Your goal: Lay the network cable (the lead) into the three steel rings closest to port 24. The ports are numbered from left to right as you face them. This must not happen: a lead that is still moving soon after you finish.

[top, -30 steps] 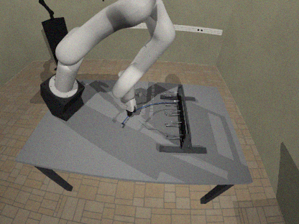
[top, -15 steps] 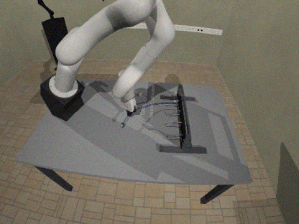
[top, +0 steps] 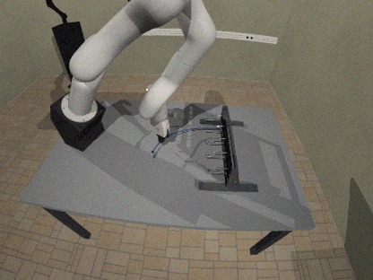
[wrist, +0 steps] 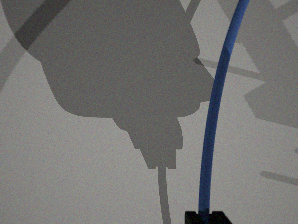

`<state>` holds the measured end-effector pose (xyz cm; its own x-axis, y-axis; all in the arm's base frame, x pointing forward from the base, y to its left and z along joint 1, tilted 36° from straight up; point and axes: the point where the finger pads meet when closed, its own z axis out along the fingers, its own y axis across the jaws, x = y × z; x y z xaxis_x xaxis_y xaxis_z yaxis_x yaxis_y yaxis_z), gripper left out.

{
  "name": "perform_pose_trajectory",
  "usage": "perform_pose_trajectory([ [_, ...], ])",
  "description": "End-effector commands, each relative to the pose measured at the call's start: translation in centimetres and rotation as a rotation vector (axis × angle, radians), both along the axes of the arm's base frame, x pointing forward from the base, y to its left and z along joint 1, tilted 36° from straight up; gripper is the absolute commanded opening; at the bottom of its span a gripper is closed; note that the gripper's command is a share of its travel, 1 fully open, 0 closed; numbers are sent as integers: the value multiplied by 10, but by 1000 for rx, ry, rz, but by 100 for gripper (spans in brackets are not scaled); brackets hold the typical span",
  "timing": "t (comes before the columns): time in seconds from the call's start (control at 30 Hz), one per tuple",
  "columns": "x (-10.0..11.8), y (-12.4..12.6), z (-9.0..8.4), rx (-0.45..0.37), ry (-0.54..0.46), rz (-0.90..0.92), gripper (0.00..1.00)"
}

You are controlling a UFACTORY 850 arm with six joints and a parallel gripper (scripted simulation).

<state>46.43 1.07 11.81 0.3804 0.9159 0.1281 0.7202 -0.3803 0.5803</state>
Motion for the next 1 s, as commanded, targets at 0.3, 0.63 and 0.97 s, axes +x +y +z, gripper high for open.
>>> perform_pose_trajectory([
  [0.3, -26, 6, 37, 0, -1, 0, 0],
  [0.63, -43, 10, 60, 0, -1, 0, 0],
  [0.97, -53, 12, 74, 0, -1, 0, 0],
])
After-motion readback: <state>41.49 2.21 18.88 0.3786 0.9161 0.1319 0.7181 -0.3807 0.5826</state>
